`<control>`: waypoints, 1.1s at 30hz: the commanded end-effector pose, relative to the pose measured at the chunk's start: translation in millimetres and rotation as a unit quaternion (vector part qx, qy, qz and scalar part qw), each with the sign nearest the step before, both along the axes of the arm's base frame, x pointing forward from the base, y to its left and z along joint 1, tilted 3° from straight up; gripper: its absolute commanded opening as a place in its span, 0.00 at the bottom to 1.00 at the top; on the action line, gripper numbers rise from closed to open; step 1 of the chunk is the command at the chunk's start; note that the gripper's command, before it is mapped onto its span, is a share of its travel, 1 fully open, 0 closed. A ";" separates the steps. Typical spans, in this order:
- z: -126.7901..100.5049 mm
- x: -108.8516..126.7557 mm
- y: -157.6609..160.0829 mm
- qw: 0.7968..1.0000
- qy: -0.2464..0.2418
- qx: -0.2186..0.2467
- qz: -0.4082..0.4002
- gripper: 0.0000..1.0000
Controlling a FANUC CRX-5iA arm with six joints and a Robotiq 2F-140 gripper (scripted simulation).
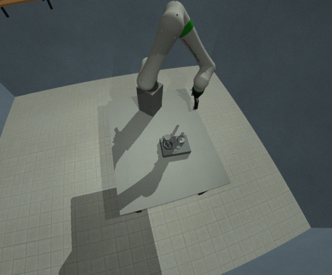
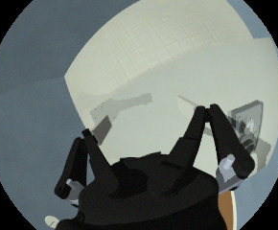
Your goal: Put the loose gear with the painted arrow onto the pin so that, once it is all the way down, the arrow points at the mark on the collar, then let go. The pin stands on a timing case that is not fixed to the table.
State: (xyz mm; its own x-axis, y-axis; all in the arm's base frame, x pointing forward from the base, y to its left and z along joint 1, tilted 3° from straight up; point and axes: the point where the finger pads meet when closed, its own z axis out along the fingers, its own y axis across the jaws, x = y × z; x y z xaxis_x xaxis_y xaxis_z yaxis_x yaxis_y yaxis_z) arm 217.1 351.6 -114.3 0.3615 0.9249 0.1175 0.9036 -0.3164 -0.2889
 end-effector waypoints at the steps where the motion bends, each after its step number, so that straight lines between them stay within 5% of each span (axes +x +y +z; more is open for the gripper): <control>1: 0.1 0.1 0.1 1.000 0.000 0.000 0.000 1.00; 20: 2.1 2.9 0.2 1.000 0.000 0.000 -0.003 1.00; 23: 14.4 20.3 0.1 1.000 0.002 -0.003 -0.022 1.00; 27: 55.9 76.6 -10.4 0.996 0.005 -0.016 -0.089 1.00; 33: 91.4 115.3 -38.5 0.974 -0.003 -0.052 -0.220 1.00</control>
State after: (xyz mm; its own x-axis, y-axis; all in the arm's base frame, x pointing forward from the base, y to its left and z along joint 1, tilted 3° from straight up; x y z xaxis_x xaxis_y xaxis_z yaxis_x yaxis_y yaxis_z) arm 300.1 337.5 -51.5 0.5832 0.8091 0.0720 0.7923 -0.5470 -0.2704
